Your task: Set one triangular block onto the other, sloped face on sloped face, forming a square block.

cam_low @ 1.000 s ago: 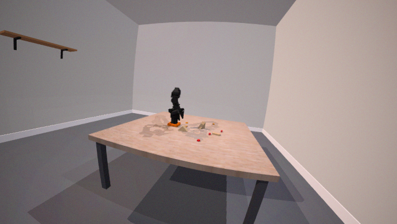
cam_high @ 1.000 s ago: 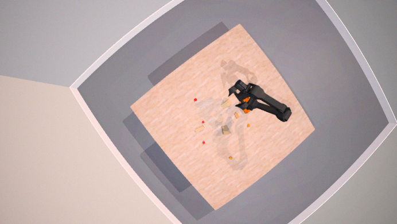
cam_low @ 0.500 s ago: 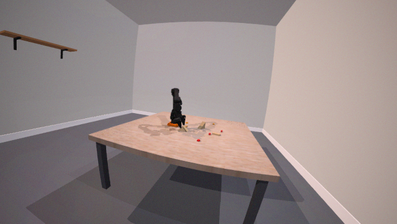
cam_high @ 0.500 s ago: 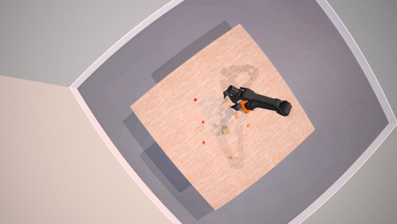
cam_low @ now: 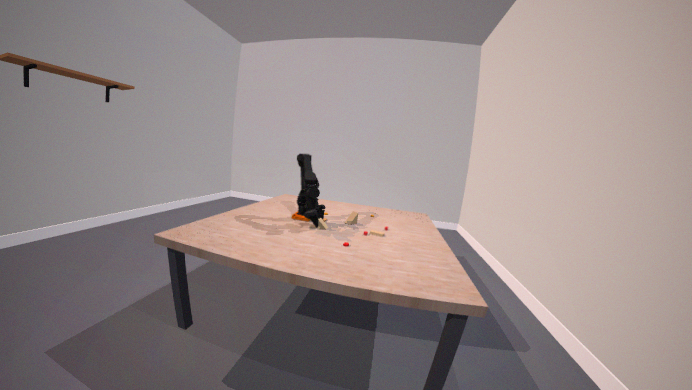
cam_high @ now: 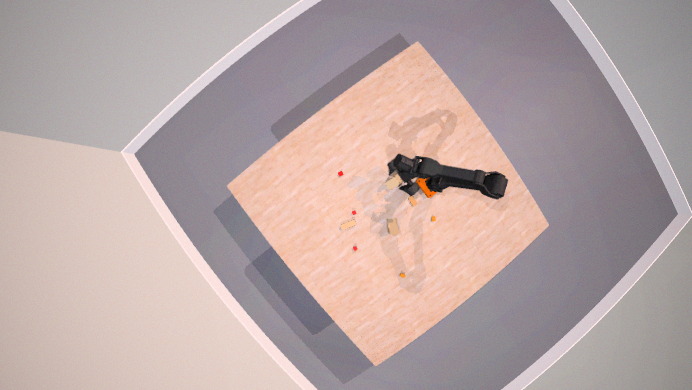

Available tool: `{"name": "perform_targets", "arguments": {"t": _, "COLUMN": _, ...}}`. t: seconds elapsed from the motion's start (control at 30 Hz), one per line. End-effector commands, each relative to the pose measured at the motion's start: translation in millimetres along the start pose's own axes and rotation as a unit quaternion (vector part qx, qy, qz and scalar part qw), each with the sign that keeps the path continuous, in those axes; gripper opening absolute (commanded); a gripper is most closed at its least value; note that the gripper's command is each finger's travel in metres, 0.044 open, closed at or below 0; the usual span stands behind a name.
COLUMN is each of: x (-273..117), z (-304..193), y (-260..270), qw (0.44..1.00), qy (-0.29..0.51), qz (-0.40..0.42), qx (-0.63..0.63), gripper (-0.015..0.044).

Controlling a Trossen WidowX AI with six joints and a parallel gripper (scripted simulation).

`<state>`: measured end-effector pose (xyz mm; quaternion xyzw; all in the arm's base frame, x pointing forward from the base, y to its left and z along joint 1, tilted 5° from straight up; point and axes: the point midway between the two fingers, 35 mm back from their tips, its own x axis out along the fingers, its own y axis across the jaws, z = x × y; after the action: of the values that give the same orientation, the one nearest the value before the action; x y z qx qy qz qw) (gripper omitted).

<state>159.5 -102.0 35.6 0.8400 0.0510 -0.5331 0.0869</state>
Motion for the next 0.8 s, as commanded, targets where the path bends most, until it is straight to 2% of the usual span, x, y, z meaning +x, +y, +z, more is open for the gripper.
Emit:
{"name": "perform_targets", "arguments": {"t": 0.0, "x": -0.2, "z": -0.2, "y": 0.3, "qw": 1.0, "qy": 0.0, "qz": 0.0, "qx": 0.0, "gripper": 0.0335}}
{"name": "perform_targets", "arguments": {"t": 0.17, "x": -0.2, "z": -0.2, "y": 0.3, "qw": 1.0, "qy": 0.0, "qz": 0.0, "qx": 0.0, "gripper": 0.0204}}
{"name": "perform_targets", "arguments": {"t": 0.4, "x": -0.2, "z": -0.2, "y": 0.3, "qw": 1.0, "qy": 0.0, "qz": 0.0, "qx": 0.0, "gripper": 0.0157}}
{"name": "perform_targets", "arguments": {"t": 0.6, "x": -4.9, "z": -3.1, "y": 1.5, "qw": 1.0, "qy": 0.0, "qz": 0.0, "qx": 0.0, "gripper": 0.0}}
{"name": "perform_targets", "arguments": {"t": 0.77, "x": -24.4, "z": -13.7, "y": 4.8, "qw": 1.0, "qy": 0.0, "qz": 0.001, "qx": 0.0, "gripper": 0.0}}
